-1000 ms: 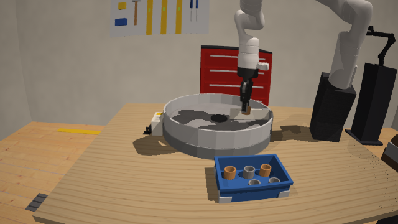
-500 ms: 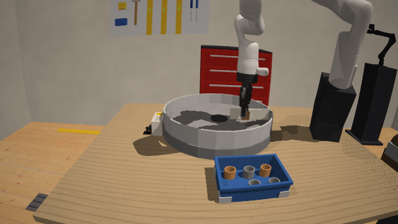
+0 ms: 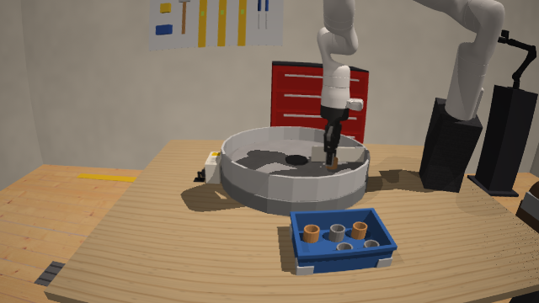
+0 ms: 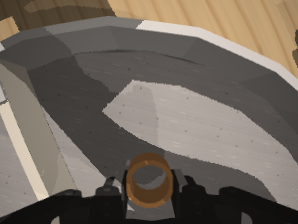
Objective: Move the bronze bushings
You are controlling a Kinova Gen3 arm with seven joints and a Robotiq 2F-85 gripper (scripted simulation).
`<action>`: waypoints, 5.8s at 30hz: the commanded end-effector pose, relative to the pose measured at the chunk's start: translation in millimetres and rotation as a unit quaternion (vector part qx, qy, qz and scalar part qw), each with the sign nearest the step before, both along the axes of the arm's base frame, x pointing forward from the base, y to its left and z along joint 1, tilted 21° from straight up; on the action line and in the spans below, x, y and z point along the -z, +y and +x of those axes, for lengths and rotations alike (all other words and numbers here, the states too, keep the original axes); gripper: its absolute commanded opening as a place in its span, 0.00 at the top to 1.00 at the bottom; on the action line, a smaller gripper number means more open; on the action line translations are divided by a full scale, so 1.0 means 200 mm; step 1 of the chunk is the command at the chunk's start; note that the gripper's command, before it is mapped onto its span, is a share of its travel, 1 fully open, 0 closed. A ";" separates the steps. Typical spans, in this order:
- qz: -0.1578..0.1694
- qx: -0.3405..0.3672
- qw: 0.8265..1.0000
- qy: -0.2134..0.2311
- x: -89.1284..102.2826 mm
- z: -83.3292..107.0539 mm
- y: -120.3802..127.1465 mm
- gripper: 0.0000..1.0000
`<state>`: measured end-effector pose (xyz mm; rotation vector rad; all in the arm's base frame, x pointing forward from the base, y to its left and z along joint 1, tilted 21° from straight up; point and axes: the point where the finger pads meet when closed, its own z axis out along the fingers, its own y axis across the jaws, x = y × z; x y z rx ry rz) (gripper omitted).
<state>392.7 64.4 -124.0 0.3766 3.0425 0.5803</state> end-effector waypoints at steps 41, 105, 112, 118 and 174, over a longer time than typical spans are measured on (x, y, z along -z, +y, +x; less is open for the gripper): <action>-0.001 0.000 1.000 0.001 0.01 0.00 0.00 1.00; -0.001 0.000 1.000 0.001 0.04 0.00 0.01 1.00; -0.001 0.000 1.000 0.001 0.04 0.00 0.01 0.60; -0.001 0.000 1.000 0.001 0.04 0.00 0.01 0.60; -0.001 0.000 1.000 0.001 -0.25 -0.02 -0.10 0.60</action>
